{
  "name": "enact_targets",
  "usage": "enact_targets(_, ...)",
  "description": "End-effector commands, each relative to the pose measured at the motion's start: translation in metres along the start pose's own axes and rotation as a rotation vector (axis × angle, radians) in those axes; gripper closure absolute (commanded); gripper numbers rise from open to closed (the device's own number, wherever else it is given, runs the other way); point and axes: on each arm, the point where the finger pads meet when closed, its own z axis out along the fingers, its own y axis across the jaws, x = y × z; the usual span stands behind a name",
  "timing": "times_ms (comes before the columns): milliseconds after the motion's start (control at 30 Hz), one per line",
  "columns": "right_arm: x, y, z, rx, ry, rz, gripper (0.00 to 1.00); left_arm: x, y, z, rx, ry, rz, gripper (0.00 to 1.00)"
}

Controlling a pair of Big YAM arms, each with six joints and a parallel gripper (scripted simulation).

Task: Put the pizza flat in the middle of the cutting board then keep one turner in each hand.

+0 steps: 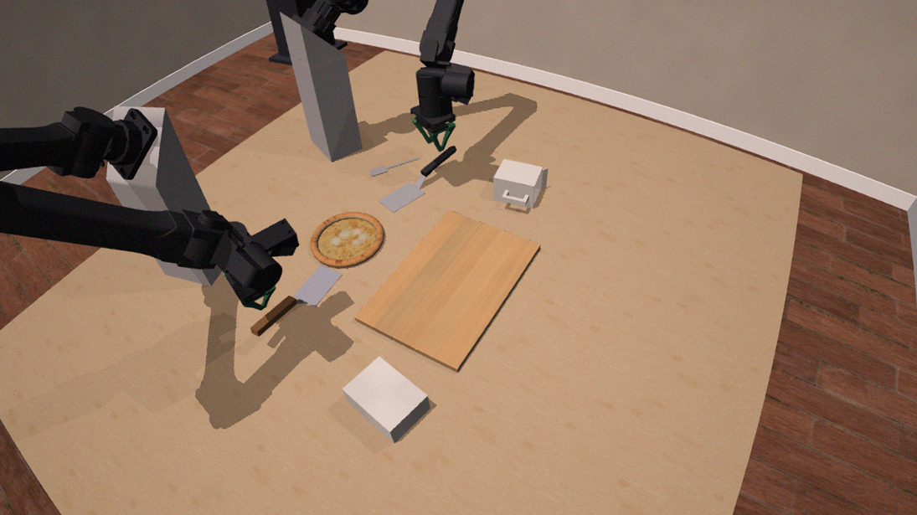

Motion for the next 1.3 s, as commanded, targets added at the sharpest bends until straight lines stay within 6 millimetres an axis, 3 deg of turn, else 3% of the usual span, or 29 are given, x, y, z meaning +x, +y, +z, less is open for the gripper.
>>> enact_targets(0,-0.014,0.008,0.000,0.031,-0.005,-0.150,0.52,0.003,0.007,0.007,-0.012,0.001,-0.051,0.52)
enact_targets(233,-0.025,0.006,0.000,0.083,-0.004,-0.246,0.52,0.006,0.011,0.009,-0.017,0.003,-0.083,0.52)
enact_targets(267,-0.022,0.003,0.002,0.091,0.000,-0.248,0.52,0.005,0.004,0.006,-0.005,0.001,-0.081,0.52)
enact_targets(567,-0.043,0.005,0.000,0.182,0.013,-0.433,0.52,0.012,0.016,0.015,-0.025,0.005,-0.146,0.52)
enact_targets(800,-0.048,0.000,-0.002,0.213,0.018,-0.436,0.52,0.011,0.014,0.015,-0.020,0.002,-0.158,0.52)
enact_targets(833,-0.037,-0.011,-0.001,0.208,0.018,-0.372,0.52,0.013,0.013,0.010,-0.018,0.006,-0.131,0.52)
enact_targets(867,-0.035,-0.009,0.001,0.192,0.015,-0.344,0.52,0.018,0.023,0.014,-0.044,0.018,-0.102,0.52)
enact_targets(900,-0.044,0.011,0.003,0.171,0.007,-0.389,0.52,0.018,0.024,0.015,-0.049,0.020,-0.099,0.52)
enact_targets(967,-0.044,0.013,0.003,0.170,0.006,-0.395,0.52,0.010,0.012,0.022,-0.018,0.000,-0.120,0.52)
enact_targets(1033,-0.046,0.005,0.002,0.182,0.006,-0.383,0.52,0.010,0.013,0.030,-0.022,0.001,-0.121,0.52)
enact_targets(1067,-0.041,-0.006,0.012,0.194,0.016,-0.389,0.52,0.011,0.015,0.033,-0.021,0.000,-0.116,0.52)
enact_targets(1267,-0.039,-0.002,0.033,0.180,0.016,-0.395,0.52,0.011,0.014,0.048,-0.024,0.003,-0.123,0.52)
